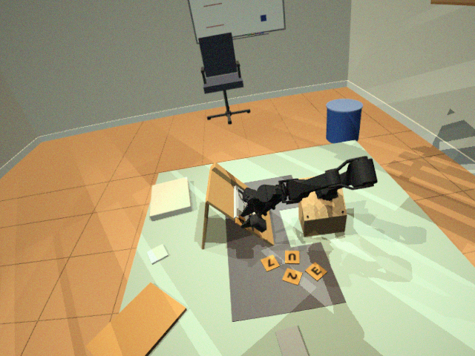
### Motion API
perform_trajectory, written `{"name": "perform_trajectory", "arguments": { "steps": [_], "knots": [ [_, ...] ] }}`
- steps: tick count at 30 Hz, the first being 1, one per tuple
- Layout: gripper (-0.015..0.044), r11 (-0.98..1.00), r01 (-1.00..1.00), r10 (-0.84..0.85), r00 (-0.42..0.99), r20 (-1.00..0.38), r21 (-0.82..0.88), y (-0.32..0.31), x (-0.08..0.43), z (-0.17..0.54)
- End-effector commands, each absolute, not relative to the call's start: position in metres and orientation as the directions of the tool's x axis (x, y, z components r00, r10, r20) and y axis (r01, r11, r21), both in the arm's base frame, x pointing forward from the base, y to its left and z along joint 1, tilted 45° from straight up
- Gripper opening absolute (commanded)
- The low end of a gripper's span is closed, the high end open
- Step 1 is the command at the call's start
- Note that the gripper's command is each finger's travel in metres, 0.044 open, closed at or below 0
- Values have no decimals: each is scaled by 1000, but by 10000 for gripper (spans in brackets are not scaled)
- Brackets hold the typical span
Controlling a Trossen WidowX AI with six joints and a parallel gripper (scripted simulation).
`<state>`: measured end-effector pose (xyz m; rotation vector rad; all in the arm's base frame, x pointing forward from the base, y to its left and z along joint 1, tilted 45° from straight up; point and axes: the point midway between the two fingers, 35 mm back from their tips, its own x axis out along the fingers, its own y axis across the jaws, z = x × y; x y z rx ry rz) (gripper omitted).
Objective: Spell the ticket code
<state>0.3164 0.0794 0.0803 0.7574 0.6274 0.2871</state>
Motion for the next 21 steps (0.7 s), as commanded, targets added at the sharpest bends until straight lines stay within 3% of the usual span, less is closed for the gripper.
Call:
{"name": "perform_trajectory", "arguments": {
  "steps": [1, 21],
  "knots": [
    [0, 702, -19, 459, 776, -432, 712, 78, 315, 75],
    [0, 703, -19, 459, 776, -433, 711, 71, 315, 68]
  ]
}}
